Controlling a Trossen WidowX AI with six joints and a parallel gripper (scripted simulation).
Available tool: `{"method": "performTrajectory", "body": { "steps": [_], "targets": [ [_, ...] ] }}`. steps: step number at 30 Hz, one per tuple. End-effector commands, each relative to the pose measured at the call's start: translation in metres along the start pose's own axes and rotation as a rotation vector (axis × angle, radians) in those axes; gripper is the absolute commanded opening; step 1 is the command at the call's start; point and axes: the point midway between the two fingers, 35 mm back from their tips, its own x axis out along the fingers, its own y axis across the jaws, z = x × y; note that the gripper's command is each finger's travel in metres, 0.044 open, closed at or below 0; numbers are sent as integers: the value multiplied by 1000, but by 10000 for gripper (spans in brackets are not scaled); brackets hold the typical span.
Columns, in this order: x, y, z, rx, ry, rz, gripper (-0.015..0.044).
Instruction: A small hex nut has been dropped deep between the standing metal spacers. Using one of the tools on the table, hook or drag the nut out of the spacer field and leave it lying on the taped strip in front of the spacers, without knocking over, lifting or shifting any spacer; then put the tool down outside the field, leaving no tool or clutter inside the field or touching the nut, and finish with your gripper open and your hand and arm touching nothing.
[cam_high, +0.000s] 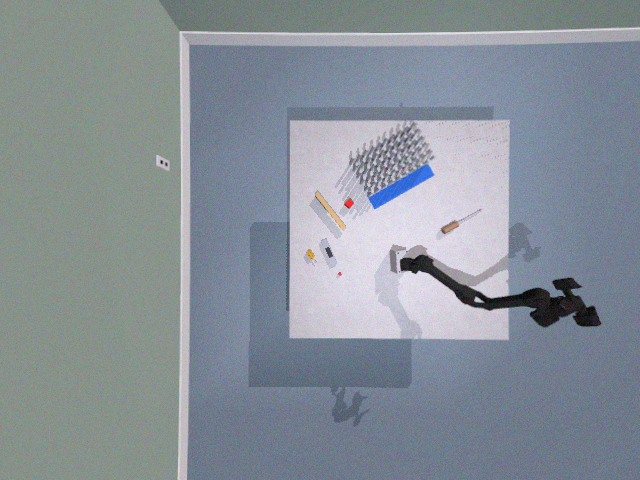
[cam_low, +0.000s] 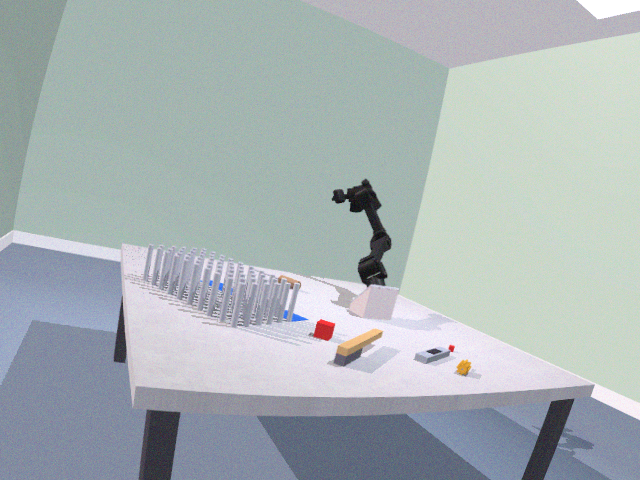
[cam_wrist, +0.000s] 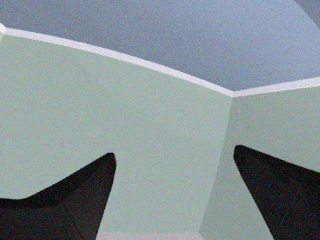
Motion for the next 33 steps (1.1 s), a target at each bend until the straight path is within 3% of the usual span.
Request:
{"method": "performTrajectory", "body": {
  "steps": [1, 6, 20, 33],
  "targets": [
    [0, 0, -1, -1, 4, 2, 426],
    [-7, -25, -36, -109, 113, 37, 440],
    [-91, -213, -158, -797, 496, 68, 440],
    [-170, -399, -159, -1330, 852, 68, 440]
  ]
}}
